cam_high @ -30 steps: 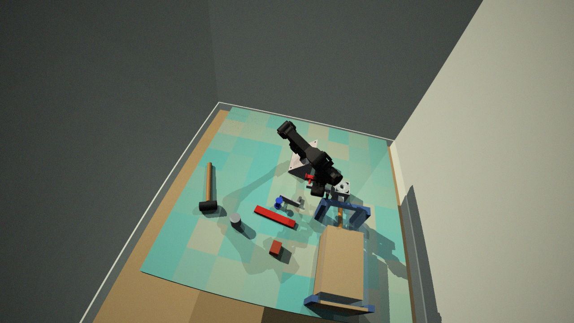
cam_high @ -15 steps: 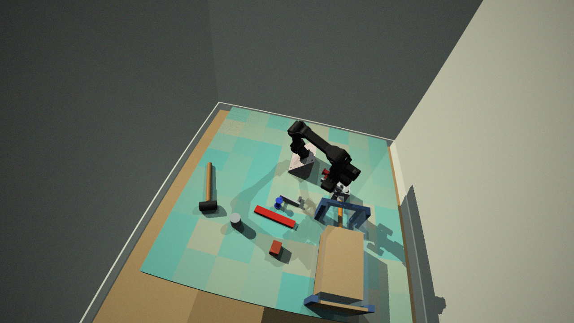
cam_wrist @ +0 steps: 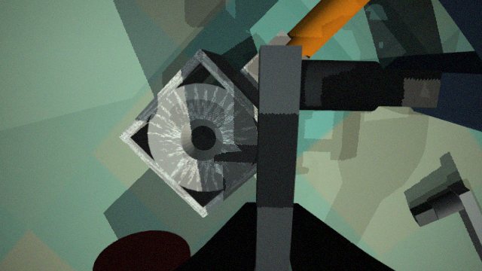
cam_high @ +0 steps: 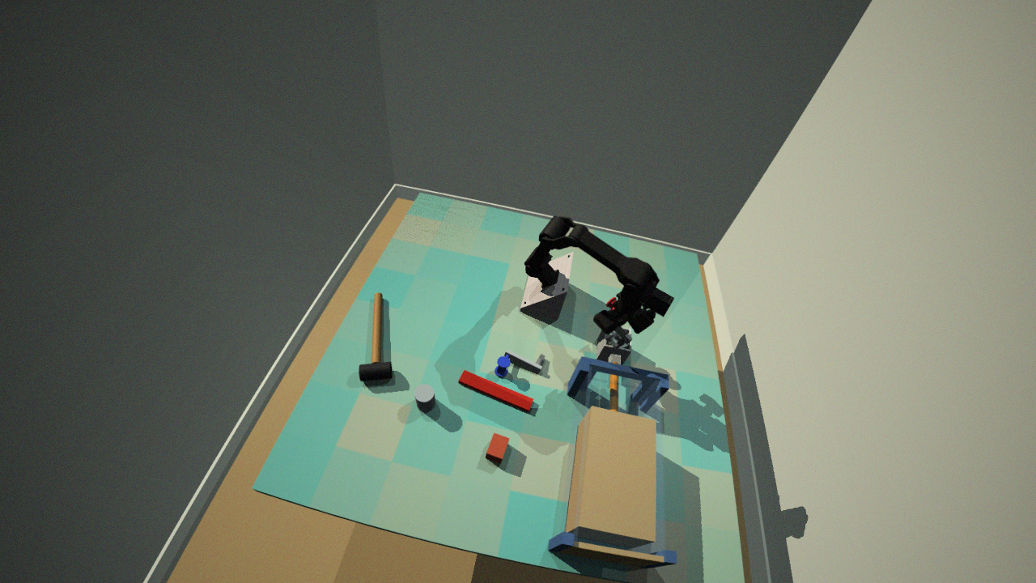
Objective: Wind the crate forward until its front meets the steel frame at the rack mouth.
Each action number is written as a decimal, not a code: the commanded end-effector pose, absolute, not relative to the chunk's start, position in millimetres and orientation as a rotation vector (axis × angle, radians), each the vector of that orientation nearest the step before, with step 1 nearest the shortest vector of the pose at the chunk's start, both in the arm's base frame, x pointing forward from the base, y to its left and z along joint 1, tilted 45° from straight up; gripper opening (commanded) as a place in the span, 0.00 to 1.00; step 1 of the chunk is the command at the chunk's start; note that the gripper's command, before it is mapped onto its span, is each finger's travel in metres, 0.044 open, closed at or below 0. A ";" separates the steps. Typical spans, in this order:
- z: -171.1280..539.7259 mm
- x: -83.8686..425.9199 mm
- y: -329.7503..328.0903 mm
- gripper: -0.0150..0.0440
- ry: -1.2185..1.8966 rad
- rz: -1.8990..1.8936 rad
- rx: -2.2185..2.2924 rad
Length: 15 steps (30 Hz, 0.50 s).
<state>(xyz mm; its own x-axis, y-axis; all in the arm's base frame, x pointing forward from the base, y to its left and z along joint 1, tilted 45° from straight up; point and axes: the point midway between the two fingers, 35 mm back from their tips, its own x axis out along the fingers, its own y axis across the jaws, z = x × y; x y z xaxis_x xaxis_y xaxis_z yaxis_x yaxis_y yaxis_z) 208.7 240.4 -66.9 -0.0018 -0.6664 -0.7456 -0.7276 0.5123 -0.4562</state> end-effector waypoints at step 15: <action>-97.0 171.9 251.3 0.25 1.664 -0.132 -1.055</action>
